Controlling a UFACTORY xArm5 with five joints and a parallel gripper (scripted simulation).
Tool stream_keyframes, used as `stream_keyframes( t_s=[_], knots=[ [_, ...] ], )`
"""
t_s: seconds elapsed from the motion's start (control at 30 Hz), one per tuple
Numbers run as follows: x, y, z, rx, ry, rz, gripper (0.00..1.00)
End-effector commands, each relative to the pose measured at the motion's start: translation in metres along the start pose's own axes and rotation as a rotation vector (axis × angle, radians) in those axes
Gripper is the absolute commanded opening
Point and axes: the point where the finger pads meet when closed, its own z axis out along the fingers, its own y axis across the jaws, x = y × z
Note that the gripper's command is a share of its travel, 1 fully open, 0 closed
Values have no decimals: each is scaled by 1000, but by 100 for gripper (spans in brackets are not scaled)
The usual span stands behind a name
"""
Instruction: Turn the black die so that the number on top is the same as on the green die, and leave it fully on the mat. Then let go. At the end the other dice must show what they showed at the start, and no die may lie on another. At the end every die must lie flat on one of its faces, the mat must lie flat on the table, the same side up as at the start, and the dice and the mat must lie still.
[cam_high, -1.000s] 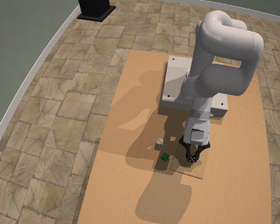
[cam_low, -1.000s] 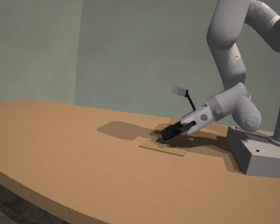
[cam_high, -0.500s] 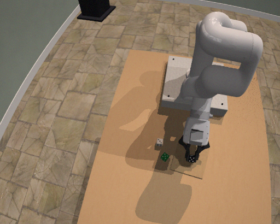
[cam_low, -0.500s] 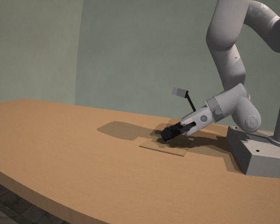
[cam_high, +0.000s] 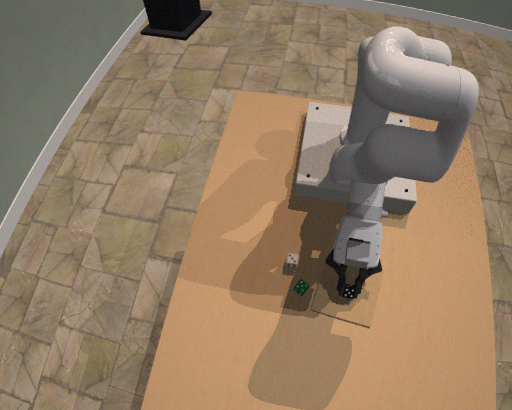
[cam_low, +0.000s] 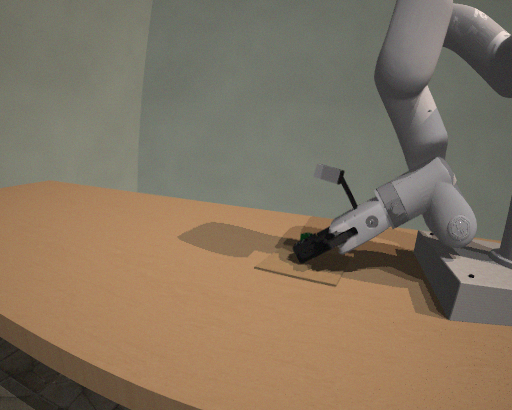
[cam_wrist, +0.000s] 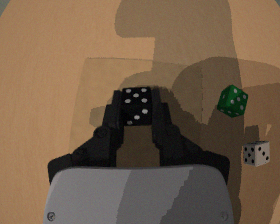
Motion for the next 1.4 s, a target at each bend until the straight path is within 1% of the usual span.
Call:
stream_keyframes(
  t_s=[0.0,1.17,1.2,1.27,1.3,1.37],
  knots=[
    [0,0,0,0,2,0,21],
    [0,0,0,0,2,0,21],
    [0,0,0,0,2,0,25],
    [0,0,0,0,2,0,25],
    [0,0,0,0,2,0,29],
    [0,0,0,0,2,0,29]
  ],
)
